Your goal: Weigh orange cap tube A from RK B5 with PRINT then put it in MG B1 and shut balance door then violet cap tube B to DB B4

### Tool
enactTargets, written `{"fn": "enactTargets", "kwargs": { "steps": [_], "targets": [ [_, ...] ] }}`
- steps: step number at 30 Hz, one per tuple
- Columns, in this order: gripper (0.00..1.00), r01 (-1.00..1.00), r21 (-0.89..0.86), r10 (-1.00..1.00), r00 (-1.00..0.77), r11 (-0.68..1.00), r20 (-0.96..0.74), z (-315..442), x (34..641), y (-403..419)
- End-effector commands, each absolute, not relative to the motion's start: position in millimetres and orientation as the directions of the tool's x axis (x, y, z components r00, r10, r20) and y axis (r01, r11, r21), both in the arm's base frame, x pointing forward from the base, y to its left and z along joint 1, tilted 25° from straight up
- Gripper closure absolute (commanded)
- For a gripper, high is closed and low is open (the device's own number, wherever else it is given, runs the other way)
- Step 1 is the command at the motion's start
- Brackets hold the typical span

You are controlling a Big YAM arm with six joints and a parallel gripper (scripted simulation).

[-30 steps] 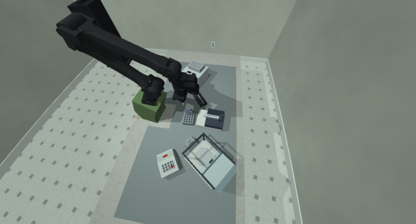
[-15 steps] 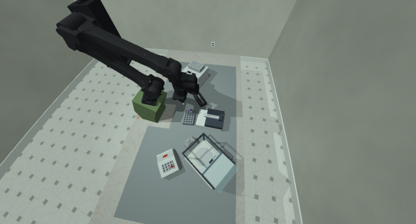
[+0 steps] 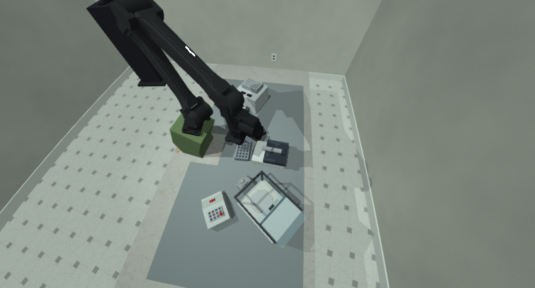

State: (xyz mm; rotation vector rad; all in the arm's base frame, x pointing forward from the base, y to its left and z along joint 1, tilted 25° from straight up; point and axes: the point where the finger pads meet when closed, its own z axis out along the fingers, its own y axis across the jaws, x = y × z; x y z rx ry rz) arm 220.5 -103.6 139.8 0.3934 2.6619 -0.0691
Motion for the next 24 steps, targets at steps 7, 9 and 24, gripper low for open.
{"fn": "enactTargets", "kwargs": {
  "steps": [7,9,24],
  "targets": [
    [0.91,0.370,0.045,0.346,-0.810,0.928,-0.473,179.6,262.4,-185.3],
    [0.91,0.370,0.045,0.346,-0.810,0.928,-0.473,179.6,262.4,-185.3],
    [0.91,0.608,0.183,0.622,-0.666,0.773,-0.411,209.2,301.2,-297.7]
  ]
}}
